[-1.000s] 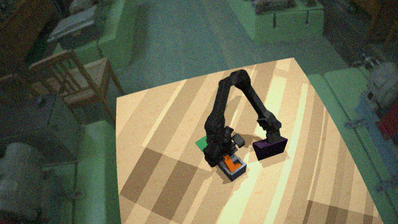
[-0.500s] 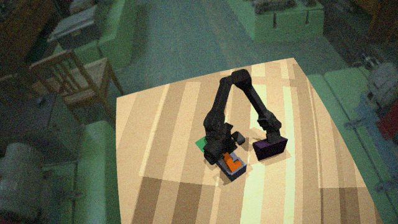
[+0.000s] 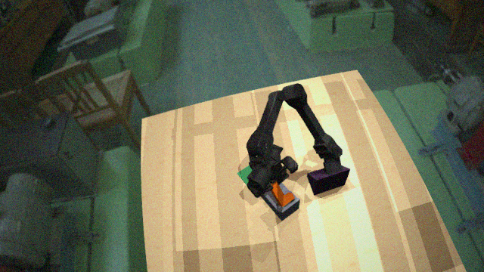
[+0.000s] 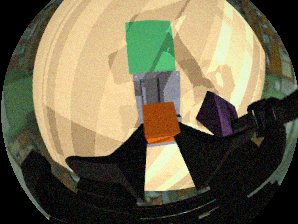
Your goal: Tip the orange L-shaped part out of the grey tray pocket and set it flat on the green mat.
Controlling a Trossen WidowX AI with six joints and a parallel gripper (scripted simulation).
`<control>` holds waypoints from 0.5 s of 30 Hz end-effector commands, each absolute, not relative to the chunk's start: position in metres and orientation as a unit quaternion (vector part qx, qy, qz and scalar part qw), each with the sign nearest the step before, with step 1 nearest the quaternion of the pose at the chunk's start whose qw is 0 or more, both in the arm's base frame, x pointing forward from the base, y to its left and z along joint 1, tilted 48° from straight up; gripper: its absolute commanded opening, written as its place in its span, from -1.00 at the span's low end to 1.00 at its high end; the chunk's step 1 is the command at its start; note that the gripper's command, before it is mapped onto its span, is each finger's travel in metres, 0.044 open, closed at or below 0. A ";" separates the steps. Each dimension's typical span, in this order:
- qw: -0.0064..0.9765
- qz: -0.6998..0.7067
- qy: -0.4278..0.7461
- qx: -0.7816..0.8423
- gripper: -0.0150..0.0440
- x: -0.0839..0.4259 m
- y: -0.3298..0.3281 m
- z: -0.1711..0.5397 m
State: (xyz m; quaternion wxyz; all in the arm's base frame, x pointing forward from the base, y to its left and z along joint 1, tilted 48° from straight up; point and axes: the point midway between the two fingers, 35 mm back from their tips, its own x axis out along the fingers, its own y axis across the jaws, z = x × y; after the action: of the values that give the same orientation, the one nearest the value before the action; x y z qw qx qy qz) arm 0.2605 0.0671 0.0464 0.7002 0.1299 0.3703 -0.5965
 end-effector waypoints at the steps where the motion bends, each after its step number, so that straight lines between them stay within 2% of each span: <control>1: 0.700 -0.596 0.371 0.133 -0.49 0.261 0.074 0.051; 15: 0.700 -0.596 0.371 0.133 -0.49 0.263 0.072 0.061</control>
State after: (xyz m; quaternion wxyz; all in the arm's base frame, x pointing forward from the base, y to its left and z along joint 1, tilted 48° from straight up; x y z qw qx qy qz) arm 0.2607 0.0753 0.0556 0.7001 0.1307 0.3702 -0.5964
